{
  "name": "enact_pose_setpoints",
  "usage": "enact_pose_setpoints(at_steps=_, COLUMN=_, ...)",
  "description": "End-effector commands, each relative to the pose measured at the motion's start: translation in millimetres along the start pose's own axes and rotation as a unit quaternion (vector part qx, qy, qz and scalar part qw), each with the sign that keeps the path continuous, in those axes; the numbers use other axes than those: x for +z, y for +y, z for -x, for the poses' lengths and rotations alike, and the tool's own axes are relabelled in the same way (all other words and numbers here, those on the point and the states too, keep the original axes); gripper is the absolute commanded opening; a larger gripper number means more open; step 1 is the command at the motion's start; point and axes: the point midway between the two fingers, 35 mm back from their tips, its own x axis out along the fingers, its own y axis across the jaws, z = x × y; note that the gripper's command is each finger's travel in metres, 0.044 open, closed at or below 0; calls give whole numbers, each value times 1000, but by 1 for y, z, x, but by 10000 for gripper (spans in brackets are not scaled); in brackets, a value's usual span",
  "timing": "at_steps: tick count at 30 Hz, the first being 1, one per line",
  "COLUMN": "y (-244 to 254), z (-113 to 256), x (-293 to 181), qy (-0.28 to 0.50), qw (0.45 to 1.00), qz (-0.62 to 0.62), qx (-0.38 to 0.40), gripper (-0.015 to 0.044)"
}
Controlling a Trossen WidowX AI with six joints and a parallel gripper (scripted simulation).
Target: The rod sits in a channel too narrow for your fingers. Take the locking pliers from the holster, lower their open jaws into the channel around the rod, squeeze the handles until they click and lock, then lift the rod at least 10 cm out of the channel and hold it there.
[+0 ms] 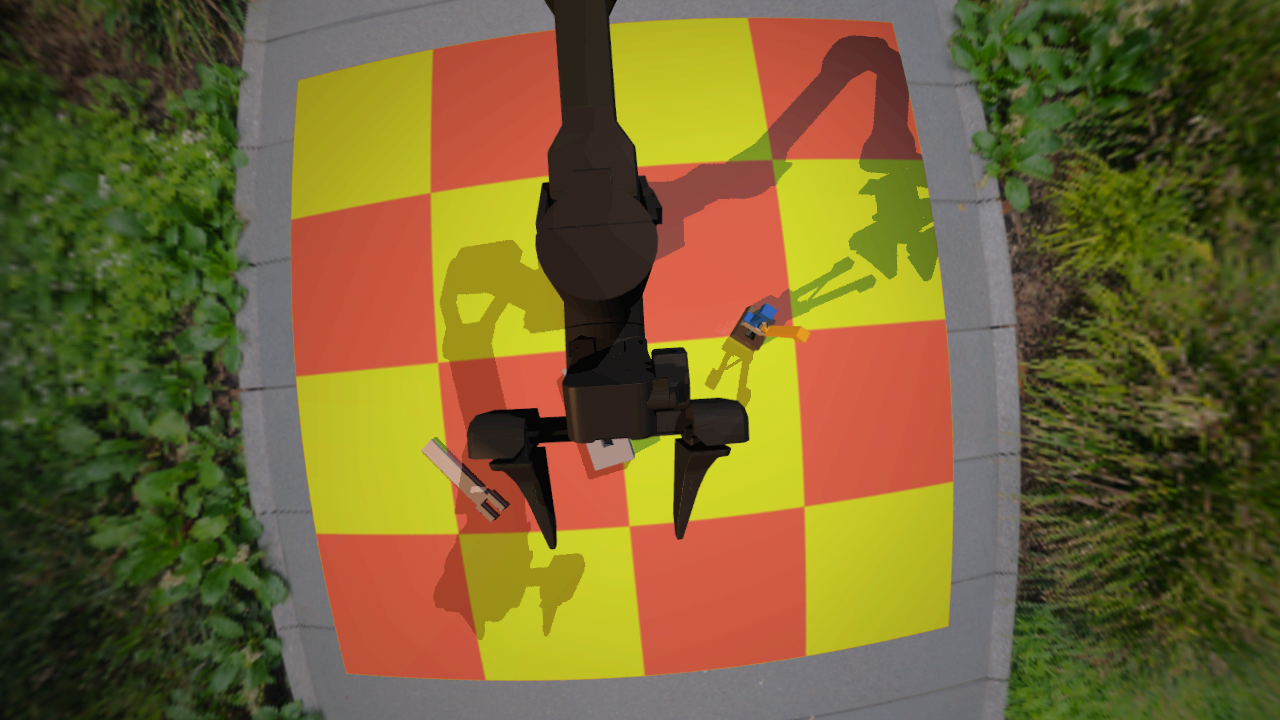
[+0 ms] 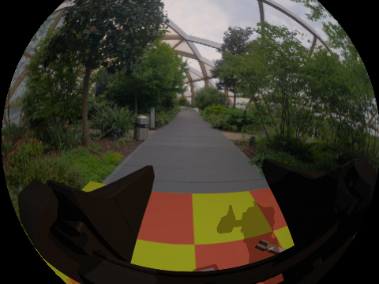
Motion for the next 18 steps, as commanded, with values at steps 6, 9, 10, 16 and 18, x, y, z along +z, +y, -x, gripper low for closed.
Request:
enact_pose_setpoints(at_steps=6, y=27, z=-3, x=-20, qy=25, qw=998, qz=-13, qx=53, gripper=440)
enact_pose_setpoints(at_steps=9, y=30, z=-4, x=-22, qy=30, qw=998, qz=-9, qx=57, gripper=440)
enact_pose_setpoints(at_steps=10, y=38, z=-6, x=-26, qy=43, qw=997, qz=2, qx=70, gripper=440)
enact_pose_setpoints(at_steps=16, y=140, z=-4, x=-72, qy=173, qw=944, qz=152, qx=237, gripper=440)
enact_pose_setpoints(at_steps=18, y=173, z=7, x=-87, qy=203, qw=910, qz=207, qx=296, gripper=440)
